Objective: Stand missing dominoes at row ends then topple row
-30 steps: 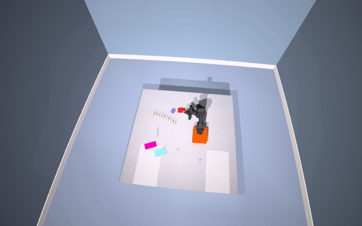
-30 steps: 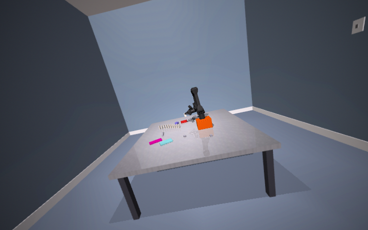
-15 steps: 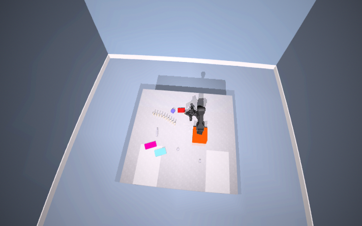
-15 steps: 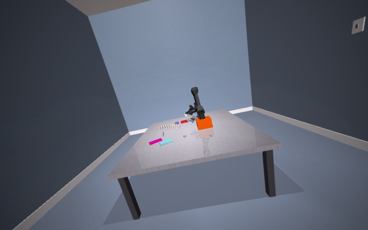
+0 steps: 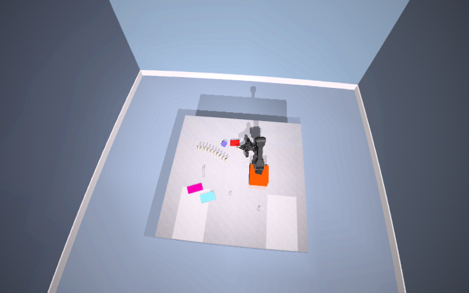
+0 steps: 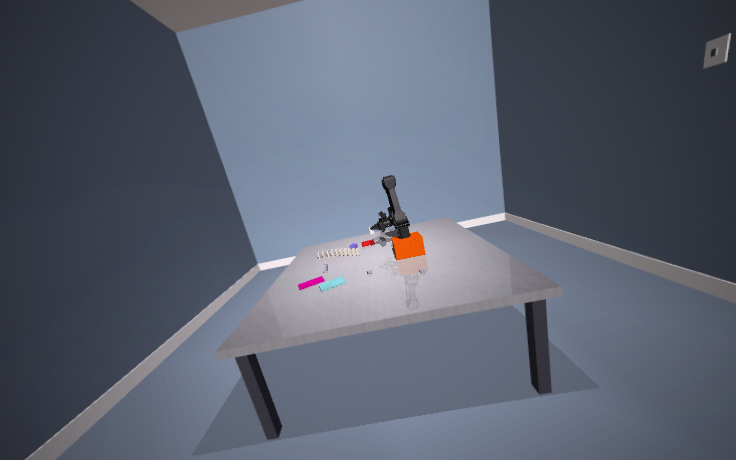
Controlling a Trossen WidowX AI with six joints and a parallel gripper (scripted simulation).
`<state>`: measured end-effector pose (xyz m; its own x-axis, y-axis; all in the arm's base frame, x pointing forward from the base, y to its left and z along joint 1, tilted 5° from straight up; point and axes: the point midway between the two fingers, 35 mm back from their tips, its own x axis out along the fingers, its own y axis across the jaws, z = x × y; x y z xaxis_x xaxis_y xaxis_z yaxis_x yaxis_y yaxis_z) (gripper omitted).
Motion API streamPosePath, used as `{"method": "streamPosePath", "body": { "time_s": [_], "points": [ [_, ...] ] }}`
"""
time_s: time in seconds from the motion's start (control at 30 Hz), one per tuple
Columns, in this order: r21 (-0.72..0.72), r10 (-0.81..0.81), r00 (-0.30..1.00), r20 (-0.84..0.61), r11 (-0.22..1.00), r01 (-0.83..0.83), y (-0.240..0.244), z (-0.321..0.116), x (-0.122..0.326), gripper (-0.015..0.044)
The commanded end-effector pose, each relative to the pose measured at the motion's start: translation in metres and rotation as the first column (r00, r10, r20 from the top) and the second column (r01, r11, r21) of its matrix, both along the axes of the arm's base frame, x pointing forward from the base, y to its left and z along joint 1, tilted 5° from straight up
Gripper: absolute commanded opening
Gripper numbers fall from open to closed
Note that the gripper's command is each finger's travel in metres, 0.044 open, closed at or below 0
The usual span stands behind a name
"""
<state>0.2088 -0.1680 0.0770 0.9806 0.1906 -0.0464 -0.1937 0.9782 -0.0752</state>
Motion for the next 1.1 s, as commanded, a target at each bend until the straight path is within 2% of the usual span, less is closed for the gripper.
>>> {"method": "streamPosePath", "body": {
  "time_s": [0.0,1.07],
  "points": [
    [-0.011,0.0,1.0,-0.001,1.0,0.0,-0.004,-0.006,0.002,0.0022],
    [-0.021,0.019,0.999,-0.026,1.0,-0.019,-0.007,-0.08,0.014,0.0022]
  ]
}}
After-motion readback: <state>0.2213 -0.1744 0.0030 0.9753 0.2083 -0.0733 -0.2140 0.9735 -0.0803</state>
